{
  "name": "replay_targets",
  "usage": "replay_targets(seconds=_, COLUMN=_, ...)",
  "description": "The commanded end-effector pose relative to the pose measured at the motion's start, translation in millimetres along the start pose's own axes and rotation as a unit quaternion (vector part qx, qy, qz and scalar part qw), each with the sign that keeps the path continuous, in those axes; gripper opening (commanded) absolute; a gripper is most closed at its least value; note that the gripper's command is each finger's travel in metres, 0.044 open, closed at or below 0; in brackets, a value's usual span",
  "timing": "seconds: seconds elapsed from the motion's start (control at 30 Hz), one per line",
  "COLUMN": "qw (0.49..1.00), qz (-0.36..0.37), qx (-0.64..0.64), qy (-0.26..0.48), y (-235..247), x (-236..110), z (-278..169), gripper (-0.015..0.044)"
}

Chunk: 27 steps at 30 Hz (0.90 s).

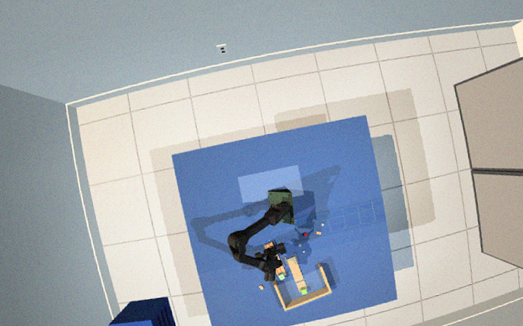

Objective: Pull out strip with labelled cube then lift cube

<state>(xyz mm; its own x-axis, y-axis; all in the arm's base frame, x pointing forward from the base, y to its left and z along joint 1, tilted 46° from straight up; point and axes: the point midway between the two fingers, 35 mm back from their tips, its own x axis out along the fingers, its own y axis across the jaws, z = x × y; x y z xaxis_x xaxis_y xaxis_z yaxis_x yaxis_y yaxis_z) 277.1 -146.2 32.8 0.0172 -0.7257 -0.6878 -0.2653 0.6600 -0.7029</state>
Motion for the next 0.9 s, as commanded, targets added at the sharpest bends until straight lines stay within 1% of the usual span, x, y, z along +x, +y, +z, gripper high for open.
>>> replay_targets(seconds=0.0, qw=1.0, qz=0.005, qx=-0.004, qy=0.013, y=3, x=6, z=-14, gripper=0.0)
replay_targets(seconds=0.37, qw=1.0, qz=0.005, qx=-0.004, qy=0.013, y=4, x=6, z=-30, gripper=0.0)
replay_targets(seconds=0.87, qw=1.0, qz=0.005, qx=-0.004, qy=0.013, y=4, x=6, z=-30, gripper=0.0)
